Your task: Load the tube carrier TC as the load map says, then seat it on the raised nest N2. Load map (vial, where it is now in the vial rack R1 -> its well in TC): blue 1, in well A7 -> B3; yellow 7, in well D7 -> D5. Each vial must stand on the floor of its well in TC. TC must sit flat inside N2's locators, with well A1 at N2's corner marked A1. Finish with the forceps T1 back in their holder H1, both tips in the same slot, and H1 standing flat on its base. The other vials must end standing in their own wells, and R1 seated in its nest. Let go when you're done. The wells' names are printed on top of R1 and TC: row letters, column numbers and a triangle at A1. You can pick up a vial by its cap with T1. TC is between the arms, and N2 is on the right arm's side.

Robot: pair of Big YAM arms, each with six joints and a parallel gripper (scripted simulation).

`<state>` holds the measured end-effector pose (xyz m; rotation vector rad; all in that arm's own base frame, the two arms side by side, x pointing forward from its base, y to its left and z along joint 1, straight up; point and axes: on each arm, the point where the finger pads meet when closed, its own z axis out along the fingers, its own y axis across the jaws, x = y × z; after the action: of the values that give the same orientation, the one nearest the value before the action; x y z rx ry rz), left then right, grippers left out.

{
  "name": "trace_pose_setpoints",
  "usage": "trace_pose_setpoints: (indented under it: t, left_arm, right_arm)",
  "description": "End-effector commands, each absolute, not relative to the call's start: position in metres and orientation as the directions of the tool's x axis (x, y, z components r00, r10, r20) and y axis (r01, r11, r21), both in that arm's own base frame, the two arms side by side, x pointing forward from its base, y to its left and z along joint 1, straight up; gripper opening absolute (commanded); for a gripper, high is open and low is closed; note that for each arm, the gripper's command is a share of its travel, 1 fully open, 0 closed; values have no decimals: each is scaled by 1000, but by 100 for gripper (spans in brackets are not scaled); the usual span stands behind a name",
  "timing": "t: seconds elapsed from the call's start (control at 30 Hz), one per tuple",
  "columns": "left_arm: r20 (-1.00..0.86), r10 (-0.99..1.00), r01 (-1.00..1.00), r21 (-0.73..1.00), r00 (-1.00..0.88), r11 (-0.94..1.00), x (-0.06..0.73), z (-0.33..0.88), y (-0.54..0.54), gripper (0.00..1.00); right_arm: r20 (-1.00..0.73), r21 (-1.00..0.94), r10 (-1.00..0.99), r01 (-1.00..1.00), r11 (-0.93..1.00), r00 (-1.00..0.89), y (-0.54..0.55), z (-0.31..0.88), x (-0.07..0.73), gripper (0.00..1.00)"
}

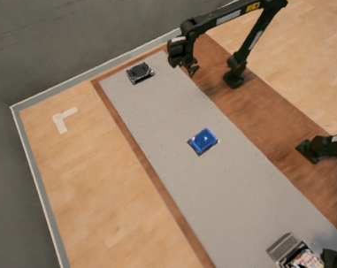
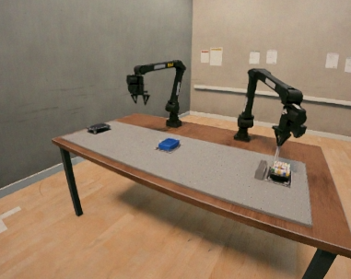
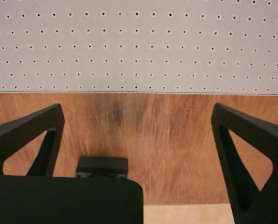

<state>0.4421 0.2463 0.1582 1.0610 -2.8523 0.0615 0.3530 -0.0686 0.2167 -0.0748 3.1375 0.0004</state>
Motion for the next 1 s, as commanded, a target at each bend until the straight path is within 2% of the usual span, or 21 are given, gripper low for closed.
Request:
trace_pose_setpoints:
  t: [0.0, 0.97]
  left_arm:
    - [116, -655, -659, 0, -747, 752, 438, 146, 254, 11]
    - [113, -655, -659, 0, -747, 752, 439, 140, 254, 11]
  right_arm:
    - [-35, -8, -35, -34, 999, -999, -70, 229, 361, 100]
    - [-35, -8, -35, -34, 999, -999, -70, 229, 361, 100]
